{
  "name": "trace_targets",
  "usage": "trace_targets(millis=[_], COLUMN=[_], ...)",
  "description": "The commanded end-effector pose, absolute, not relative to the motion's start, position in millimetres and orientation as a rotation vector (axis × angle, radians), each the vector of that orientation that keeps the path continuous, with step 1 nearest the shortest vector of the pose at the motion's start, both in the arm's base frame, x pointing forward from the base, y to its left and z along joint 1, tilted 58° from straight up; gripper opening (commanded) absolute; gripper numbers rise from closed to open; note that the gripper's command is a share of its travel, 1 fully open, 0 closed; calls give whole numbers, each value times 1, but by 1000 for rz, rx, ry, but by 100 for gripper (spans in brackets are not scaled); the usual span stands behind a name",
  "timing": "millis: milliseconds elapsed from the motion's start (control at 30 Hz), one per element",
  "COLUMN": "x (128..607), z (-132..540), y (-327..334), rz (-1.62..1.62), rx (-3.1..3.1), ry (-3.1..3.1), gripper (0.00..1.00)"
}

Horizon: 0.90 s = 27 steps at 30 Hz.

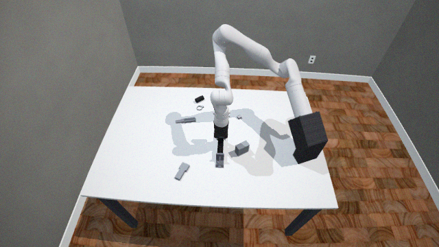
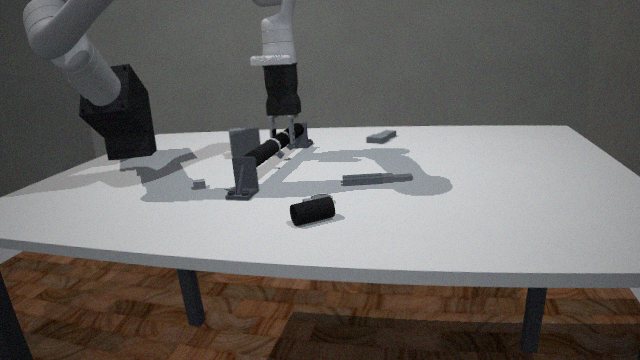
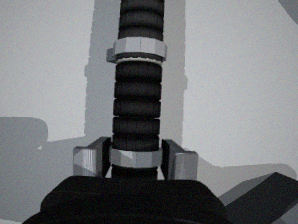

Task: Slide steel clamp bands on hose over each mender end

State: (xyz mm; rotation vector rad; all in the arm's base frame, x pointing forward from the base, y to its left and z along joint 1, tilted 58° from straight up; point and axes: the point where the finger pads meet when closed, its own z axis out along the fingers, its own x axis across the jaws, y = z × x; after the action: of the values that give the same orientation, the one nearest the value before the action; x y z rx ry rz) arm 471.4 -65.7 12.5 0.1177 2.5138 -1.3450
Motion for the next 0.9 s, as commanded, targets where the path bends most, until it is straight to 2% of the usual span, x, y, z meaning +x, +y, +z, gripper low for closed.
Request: trace_targets(millis=[0, 533, 567, 867], x=[472, 471, 471, 471], z=[15, 16, 16, 16], y=[-66, -66, -66, -66], rz=[-1341, -1341, -1341, -1341], rx=[119, 119, 119, 119], ry=[2513, 2513, 2513, 2513], gripper=[75, 75, 100, 100])
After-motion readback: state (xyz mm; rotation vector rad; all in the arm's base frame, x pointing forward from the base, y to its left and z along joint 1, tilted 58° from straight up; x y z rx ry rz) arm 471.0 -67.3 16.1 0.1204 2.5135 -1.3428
